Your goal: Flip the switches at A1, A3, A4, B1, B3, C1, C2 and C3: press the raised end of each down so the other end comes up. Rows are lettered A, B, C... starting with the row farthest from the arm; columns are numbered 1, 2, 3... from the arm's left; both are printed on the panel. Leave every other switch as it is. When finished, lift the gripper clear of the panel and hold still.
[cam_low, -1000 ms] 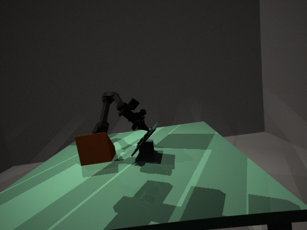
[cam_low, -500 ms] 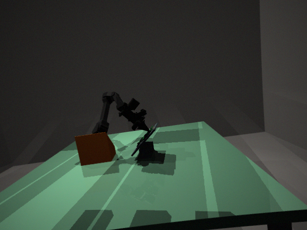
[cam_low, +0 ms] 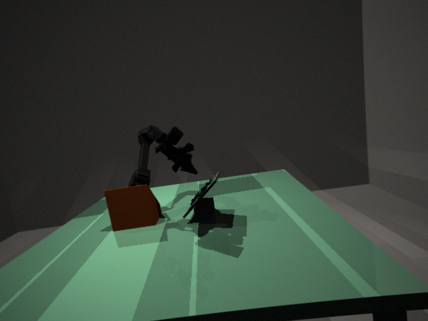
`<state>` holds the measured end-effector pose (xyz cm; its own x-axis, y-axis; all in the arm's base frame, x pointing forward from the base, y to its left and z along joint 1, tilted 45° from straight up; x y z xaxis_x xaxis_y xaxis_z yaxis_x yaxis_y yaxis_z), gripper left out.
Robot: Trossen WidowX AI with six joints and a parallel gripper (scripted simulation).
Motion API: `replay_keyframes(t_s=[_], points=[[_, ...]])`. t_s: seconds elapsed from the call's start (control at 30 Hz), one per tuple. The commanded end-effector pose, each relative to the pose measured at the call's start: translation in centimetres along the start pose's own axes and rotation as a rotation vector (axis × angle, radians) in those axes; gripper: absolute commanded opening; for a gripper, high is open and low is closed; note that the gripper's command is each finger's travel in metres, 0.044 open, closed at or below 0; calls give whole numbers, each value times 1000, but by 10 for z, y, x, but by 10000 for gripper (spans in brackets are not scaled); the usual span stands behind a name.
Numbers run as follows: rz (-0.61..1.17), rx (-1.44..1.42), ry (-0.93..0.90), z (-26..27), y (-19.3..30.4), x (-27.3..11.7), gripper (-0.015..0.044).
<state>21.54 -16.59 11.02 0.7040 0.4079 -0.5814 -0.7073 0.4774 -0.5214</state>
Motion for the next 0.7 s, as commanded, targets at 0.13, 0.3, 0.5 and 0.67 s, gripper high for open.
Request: replay_keyframes(t_s=[0.13,0.3,0.5,0.67], points=[[-11,10,-1,-10,5,23,0],[-22,11,-3,-9,7,35,0],[-23,11,-3,-9,7,44,0],[-23,11,-3,-9,7,47,0]])
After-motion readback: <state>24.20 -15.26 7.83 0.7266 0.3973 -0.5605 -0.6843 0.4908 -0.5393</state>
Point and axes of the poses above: the point midway between the two fingers, 35 mm back from their tips, its own x axis out along the fingers, its own z axis across the jaws, y = z × x, the point moved 9 cm from there along -x, back along the fingers, and after that the axes turned 8 degrees about -x, right-handed, at the moved point
